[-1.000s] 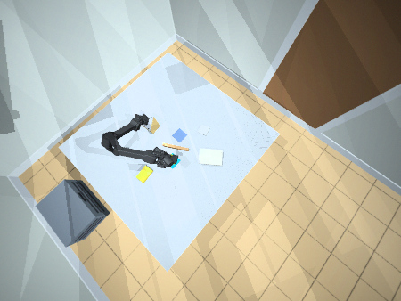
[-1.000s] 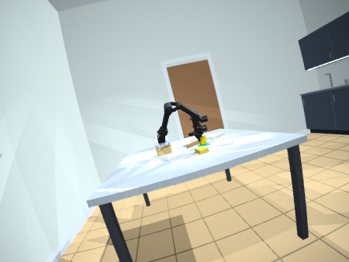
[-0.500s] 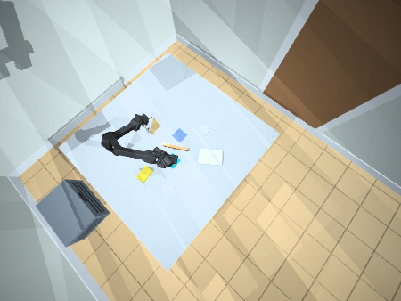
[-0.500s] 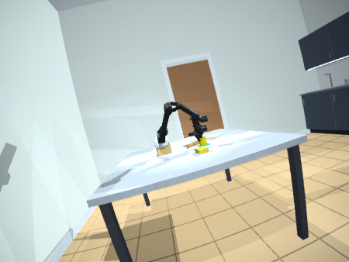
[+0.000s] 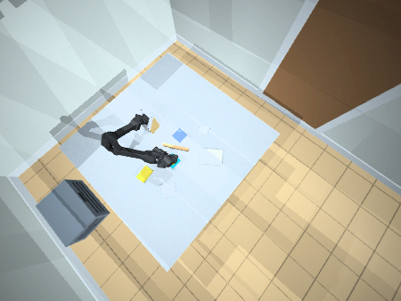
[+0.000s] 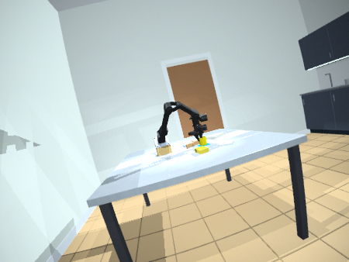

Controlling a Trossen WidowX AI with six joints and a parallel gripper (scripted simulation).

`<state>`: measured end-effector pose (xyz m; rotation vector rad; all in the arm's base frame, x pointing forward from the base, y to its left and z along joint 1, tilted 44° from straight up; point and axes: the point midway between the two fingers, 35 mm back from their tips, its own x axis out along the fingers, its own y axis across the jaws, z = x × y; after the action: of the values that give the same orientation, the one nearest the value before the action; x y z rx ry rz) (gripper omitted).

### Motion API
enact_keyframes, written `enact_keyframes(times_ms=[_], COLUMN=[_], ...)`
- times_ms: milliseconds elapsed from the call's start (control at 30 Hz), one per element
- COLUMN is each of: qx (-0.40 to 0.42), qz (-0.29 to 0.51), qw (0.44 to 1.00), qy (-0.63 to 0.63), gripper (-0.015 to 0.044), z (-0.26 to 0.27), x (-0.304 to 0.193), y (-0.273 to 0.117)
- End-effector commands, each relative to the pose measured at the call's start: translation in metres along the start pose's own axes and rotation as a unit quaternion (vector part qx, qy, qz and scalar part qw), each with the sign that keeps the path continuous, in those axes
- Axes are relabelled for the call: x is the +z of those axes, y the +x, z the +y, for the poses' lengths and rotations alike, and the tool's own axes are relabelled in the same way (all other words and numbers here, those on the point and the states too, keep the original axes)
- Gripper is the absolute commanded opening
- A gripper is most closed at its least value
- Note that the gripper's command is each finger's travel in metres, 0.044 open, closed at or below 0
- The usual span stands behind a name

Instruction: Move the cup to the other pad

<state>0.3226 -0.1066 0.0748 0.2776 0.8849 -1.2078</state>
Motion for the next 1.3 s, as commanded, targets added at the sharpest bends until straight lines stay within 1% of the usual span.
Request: enact_keyframes(times_ms=[0,867,900,1233,1267], qx=[0.002,0.001,0.001,0.001,0.001], qz=[0.000,0.002,0.003,0.004,0.004], qw=[1.000,1.000,1.000,1.000,1.000], qy=[0.003,0.000,-0.003,-0.003,-0.003], gripper=[0.0147,0.0147,0.0173,0.0435,0.0440], z=[0.001,0.002,0.003,0.003,0.003], x=[0.001,-0.003,-0.003,-0.003,-0.003], y=[-0.007,-0.044,-0.040,-0.044,-0.047])
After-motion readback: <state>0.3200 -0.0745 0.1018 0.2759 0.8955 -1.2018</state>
